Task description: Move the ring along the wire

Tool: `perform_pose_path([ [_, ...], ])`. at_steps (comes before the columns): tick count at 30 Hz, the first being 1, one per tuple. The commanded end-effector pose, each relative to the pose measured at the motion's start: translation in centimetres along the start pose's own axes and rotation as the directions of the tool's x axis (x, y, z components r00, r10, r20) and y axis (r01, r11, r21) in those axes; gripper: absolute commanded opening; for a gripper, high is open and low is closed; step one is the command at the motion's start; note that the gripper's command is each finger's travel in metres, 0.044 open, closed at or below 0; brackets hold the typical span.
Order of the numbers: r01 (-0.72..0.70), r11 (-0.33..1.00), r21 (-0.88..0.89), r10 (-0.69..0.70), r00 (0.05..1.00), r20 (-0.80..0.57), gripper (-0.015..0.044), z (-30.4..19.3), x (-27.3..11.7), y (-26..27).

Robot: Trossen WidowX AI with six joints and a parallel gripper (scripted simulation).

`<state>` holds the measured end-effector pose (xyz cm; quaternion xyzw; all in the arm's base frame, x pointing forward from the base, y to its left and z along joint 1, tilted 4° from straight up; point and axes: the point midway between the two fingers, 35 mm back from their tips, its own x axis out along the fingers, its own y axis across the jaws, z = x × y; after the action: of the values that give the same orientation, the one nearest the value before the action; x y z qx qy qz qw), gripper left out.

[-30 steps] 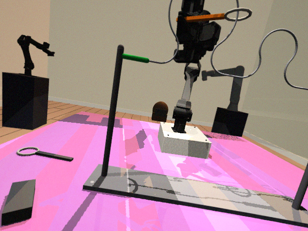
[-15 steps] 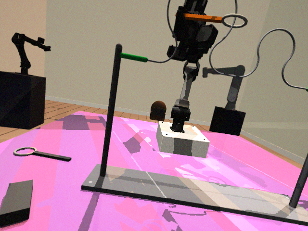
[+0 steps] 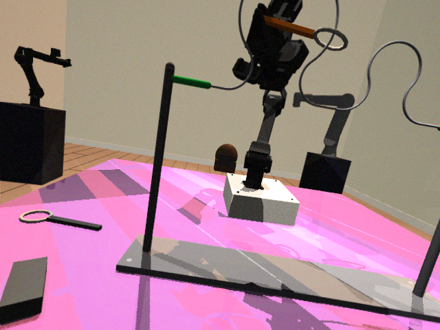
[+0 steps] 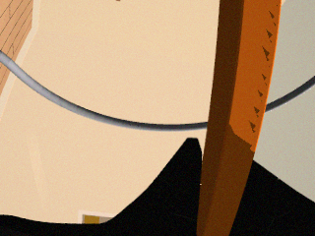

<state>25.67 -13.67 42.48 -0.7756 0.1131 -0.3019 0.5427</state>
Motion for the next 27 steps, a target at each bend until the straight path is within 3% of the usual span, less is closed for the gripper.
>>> perform_pose_path([
  [1, 0.016, 0.999, -0.043, -0.015, 1.0, 0.01, -0.015, 0.13, 0.0, 0.16],
  [27, 0.145, 0.949, -0.279, -0.134, 0.989, 0.059, -0.015, 0.16, 0.08, -0.42],
])
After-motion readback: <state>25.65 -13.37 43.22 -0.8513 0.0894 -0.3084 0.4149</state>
